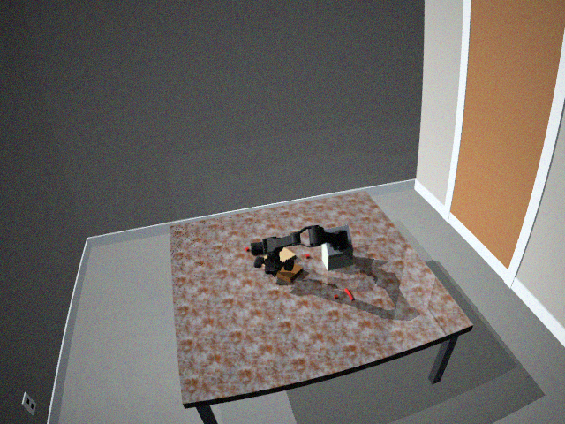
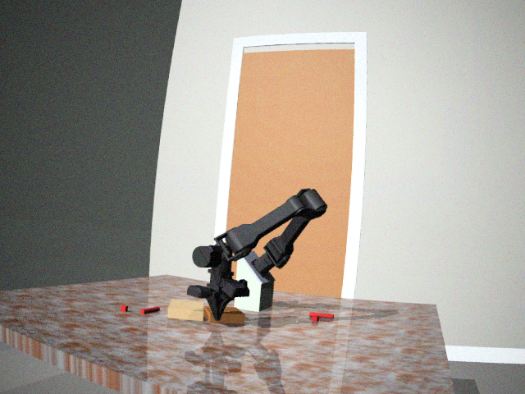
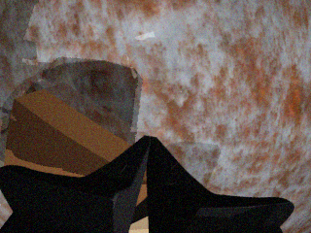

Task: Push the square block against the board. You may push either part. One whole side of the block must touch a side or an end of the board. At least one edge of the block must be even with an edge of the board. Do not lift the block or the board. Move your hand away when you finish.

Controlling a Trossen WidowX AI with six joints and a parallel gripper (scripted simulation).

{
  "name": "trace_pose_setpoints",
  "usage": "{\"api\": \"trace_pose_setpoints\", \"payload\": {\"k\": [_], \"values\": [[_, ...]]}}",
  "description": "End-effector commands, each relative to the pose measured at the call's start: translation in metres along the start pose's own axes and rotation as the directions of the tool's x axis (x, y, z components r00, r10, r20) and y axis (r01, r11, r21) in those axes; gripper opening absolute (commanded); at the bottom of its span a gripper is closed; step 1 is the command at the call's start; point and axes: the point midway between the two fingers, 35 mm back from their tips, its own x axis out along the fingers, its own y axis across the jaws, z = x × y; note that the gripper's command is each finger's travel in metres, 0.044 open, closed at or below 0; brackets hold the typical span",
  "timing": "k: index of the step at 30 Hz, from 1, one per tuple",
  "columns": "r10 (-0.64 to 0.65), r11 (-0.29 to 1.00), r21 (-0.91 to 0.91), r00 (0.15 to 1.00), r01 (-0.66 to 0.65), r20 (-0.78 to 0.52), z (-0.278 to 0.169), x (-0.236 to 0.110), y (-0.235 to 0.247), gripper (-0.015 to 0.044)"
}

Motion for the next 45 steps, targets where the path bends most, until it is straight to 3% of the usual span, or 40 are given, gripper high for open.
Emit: {"api": "trace_pose_setpoints", "payload": {"k": [1,35,40,45], "values": [[0.016,1.0,0.005,1.0,-0.016,-0.012,-0.002,0.005,0.005,0.0],[0.018,1.0,0.004,1.0,-0.018,-0.006,0.05,0.005,-0.001,0.0],[0.017,1.0,0.004,1.0,-0.017,-0.008,0.045,-0.047,-0.002,0.0],[0.017,1.0,0.009,1.0,-0.017,-0.008,0.045,-0.05,-0.001,0.0]]}}
